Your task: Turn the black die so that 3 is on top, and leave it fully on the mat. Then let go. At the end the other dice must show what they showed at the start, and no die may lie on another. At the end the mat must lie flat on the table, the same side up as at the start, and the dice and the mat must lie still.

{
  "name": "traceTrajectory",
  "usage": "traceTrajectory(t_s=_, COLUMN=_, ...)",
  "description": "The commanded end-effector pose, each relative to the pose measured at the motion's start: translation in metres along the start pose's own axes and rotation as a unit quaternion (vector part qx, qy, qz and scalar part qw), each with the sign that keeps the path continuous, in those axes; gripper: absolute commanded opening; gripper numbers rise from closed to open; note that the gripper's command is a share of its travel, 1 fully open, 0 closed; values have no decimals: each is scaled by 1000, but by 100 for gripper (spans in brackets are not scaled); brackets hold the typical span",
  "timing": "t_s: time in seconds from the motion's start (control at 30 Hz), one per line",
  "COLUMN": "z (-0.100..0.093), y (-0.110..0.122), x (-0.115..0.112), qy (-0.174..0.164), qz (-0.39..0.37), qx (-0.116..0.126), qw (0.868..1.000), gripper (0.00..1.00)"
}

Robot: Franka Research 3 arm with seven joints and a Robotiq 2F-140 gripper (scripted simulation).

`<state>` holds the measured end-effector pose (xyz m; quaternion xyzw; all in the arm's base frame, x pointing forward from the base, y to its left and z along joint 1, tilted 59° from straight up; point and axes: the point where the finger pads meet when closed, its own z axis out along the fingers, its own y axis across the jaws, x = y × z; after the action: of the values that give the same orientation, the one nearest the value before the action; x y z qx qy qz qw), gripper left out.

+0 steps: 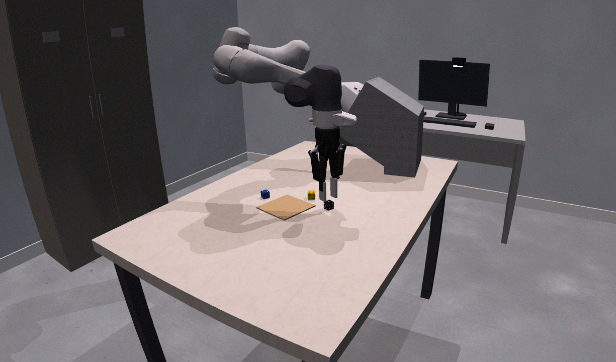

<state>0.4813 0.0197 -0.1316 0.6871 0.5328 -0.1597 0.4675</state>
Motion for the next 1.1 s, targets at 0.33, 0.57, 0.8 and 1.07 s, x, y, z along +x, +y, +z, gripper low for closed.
traceTrajectory(t_s=0.33, z=4, y=1, x=0, qy=0, qz=2, qx=0, qw=1000, gripper=25)
traceTrajectory(t_s=0.57, z=11, y=1, x=0, qy=0, qz=2, qx=0, qw=1000, gripper=25)
traceTrajectory(t_s=0.8, z=23, y=1, x=0, qy=0, qz=2, qx=0, qw=1000, gripper=25)
traceTrajectory(t_s=1.07, z=30, y=1, x=0, qy=0, qz=2, qx=0, qw=1000, gripper=25)
